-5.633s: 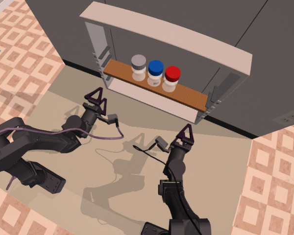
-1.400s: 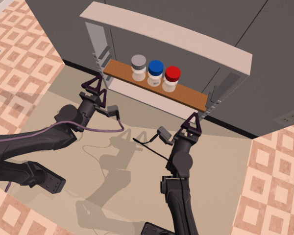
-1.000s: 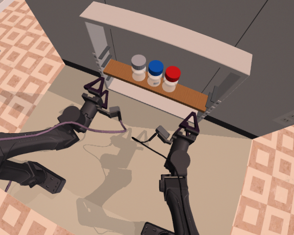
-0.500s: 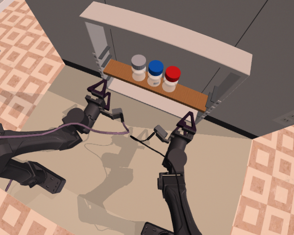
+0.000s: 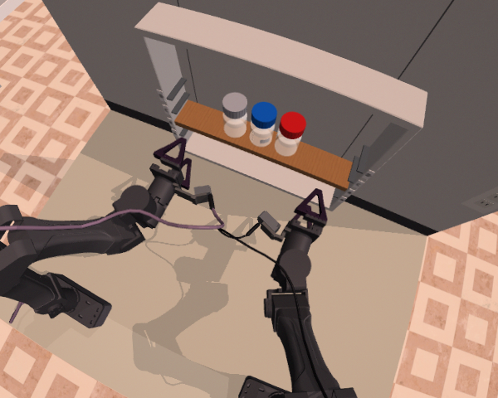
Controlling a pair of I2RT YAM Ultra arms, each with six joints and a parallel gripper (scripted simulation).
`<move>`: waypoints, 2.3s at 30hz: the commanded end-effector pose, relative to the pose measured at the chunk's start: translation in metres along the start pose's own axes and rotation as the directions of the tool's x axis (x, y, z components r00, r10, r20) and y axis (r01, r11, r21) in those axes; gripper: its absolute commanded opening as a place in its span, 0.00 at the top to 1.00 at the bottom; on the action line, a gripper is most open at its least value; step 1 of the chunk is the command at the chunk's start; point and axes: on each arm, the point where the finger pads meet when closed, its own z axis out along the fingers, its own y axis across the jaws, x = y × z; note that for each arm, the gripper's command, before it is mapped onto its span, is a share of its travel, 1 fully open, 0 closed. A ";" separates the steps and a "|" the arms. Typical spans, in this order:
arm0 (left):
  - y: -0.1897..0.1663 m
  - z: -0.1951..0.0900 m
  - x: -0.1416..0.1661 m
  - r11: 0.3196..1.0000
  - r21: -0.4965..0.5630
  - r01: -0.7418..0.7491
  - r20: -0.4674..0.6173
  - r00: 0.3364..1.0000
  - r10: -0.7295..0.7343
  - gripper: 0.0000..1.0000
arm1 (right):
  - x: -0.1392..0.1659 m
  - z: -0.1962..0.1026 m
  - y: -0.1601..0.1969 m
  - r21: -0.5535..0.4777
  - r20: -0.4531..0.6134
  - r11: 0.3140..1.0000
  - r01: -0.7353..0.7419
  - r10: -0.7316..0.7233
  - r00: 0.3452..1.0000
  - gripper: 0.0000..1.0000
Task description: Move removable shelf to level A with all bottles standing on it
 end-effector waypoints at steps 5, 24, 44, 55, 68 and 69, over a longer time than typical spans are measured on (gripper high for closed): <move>0.005 0.007 -0.008 0.999 -0.032 0.022 -0.004 1.000 -0.023 0.00 | -0.007 0.001 -0.006 0.042 0.001 0.999 -0.022 0.022 1.000 0.00; -0.003 0.020 -0.013 0.999 -0.032 0.022 -0.004 1.000 -0.023 0.00 | -0.012 0.014 0.002 0.042 0.001 0.999 -0.022 0.022 1.000 0.00; -0.003 0.042 -0.013 0.999 -0.032 0.022 -0.004 1.000 -0.023 0.00 | -0.012 0.037 0.001 0.042 0.001 0.999 -0.022 0.022 1.000 0.00; -0.002 0.054 -0.013 0.999 -0.032 0.022 -0.004 1.000 -0.023 0.00 | -0.012 0.048 0.001 0.042 0.001 0.999 -0.022 0.022 1.000 0.00; -0.002 0.068 -0.013 0.999 -0.032 0.022 -0.004 1.000 -0.023 0.00 | -0.012 0.062 0.000 0.042 0.001 0.999 -0.022 0.022 1.000 0.00; -0.002 0.069 -0.013 0.999 -0.032 0.022 -0.004 1.000 -0.023 0.00 | -0.012 0.063 0.000 0.042 0.001 0.999 -0.022 0.022 1.000 0.00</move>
